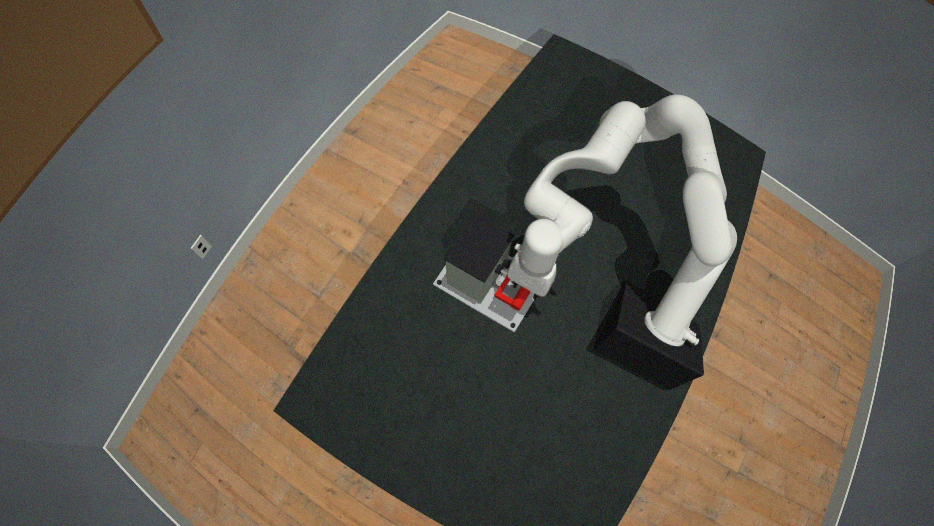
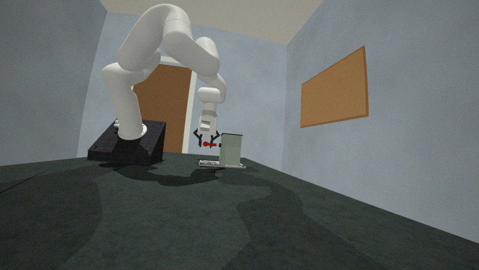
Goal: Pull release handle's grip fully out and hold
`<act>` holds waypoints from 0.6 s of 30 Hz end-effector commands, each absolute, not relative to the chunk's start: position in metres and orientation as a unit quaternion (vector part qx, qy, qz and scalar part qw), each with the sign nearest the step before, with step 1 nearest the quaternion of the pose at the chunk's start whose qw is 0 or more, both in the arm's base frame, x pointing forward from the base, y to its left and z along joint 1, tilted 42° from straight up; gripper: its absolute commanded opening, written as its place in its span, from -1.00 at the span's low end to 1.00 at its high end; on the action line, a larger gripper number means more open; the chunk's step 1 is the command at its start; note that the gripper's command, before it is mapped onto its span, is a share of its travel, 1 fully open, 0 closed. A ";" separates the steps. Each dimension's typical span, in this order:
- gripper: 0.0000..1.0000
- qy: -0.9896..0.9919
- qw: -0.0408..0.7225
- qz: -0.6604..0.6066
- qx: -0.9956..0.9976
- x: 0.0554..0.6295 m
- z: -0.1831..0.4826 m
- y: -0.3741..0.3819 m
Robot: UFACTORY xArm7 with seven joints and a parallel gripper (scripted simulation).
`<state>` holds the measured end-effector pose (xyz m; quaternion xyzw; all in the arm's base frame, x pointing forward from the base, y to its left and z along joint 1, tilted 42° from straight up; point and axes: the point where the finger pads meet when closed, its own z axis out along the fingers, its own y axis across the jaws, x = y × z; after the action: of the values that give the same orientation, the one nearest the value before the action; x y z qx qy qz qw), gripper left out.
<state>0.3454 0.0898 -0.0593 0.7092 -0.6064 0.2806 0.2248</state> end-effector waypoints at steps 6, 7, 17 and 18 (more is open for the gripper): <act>-1.00 -0.606 0.223 0.281 0.710 0.346 -0.059 0.092; -1.00 -0.606 0.223 0.281 0.710 0.346 -0.059 0.092; -1.00 -0.606 0.223 0.281 0.710 0.346 -0.059 0.092; -1.00 -0.606 0.223 0.281 0.710 0.346 -0.059 0.092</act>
<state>0.3454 0.0898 -0.0593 0.7092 -0.6064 0.2806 0.2248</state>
